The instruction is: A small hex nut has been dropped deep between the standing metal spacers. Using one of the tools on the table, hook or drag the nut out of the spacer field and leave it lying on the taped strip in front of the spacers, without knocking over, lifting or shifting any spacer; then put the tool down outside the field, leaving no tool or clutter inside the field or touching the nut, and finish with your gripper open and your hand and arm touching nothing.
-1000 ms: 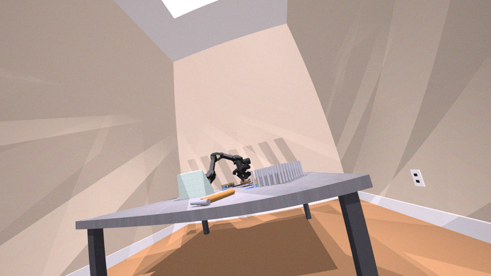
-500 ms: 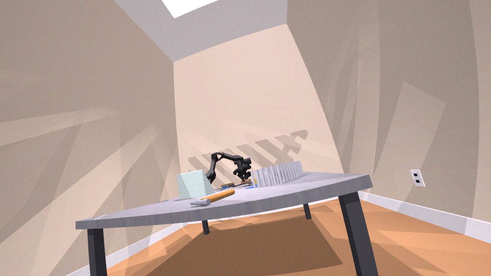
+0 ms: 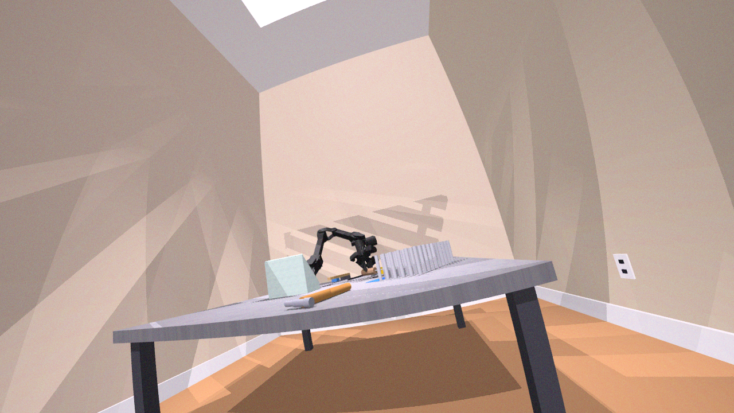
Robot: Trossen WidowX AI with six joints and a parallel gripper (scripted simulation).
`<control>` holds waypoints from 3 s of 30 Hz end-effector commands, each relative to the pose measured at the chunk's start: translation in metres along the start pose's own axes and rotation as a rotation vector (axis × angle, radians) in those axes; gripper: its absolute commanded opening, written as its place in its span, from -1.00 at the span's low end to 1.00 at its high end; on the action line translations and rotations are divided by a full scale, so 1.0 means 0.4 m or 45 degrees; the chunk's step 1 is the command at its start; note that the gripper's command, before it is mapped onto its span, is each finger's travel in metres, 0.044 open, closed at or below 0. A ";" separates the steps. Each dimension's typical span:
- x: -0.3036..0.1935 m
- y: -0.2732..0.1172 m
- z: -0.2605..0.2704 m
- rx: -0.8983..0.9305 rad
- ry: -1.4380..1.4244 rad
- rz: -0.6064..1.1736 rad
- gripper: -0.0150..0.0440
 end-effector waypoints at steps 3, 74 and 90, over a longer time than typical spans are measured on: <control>0.017 0.002 0.006 0.009 -0.004 -0.009 -0.49; 0.127 0.051 0.016 0.015 -0.007 -0.014 -0.49; 0.153 0.061 0.018 0.016 -0.007 -0.015 -0.49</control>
Point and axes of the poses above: the point midway between the two fingers, 35 mm back from their tips, its own y axis out along the fingers, its own z axis across the jaws, x = y × z, the point moved 5 cm from there along -y, back along the fingers, and after that the axes turned 4 degrees about y, right-handed, at the moved point
